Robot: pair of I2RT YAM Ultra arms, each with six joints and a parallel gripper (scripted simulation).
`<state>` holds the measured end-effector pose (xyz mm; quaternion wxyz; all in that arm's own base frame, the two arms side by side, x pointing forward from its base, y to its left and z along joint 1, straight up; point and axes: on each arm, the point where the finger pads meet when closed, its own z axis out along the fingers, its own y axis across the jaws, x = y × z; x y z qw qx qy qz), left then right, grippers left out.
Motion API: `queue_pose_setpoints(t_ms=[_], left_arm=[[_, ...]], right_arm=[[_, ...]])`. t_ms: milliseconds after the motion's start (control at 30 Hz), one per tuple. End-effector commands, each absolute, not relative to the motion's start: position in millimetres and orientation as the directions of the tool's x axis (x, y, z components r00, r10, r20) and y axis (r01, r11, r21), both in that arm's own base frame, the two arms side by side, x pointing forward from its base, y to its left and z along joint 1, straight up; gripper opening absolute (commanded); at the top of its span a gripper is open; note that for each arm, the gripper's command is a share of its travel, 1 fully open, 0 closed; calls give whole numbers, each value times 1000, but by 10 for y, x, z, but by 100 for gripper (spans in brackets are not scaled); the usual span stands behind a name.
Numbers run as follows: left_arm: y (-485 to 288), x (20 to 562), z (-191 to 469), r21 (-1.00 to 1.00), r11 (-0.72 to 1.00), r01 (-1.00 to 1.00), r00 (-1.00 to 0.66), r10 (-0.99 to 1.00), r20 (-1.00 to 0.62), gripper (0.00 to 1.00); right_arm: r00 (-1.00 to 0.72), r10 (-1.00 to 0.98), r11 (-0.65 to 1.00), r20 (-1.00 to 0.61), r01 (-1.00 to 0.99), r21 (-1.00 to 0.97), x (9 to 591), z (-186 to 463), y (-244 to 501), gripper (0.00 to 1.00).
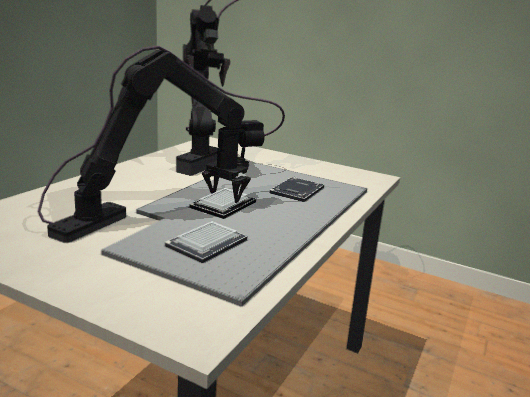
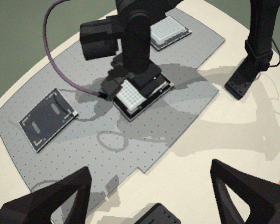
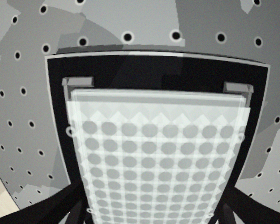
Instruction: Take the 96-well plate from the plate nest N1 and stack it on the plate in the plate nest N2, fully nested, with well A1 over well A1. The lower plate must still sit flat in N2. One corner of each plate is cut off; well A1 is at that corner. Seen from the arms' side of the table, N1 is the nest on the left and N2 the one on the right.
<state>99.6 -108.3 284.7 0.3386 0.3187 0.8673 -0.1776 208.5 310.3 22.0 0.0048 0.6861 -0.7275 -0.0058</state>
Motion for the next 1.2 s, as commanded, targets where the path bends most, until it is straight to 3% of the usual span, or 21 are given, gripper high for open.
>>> queue_pose_setpoints(t_ms=[0,167,200,233,267,767,1033,1167], left_arm=[[-1040,961,2880,-92,737,670,-564,424,-708,100],[-1040,961,2880,-92,737,670,-564,424,-708,100],[-1040,961,2880,-92,737,670,-564,424,-708,100],[-1040,961,2880,-92,737,670,-564,424,-708,100],[-1040,961,2880,-92,737,670,-564,424,-708,100],[-1041,961,2950,-96,734,672,-549,407,-730,100],[-1481,1285,3099,-107,706,700,-475,348,-808,100],[-2051,1672,3067,-106,668,737,-400,304,-864,100]], right_arm=[[-52,-999,52,-8,-999,-5,2110,248,3115,86],[-45,-999,45,-19,-999,-12,2138,249,3142,79],[-45,-999,45,-19,-999,-12,2138,249,3142,67],[-45,-999,45,-19,-999,-12,2138,249,3142,79],[-45,-999,45,-17,-999,-11,2127,300,3126,79],[-31,-999,31,-15,-999,-20,2134,776,3110,79],[7,-1000,-7,-14,-1000,-9,2258,762,2822,79],[10,-1000,-10,-7,-1000,-4,2496,789,2274,79]])
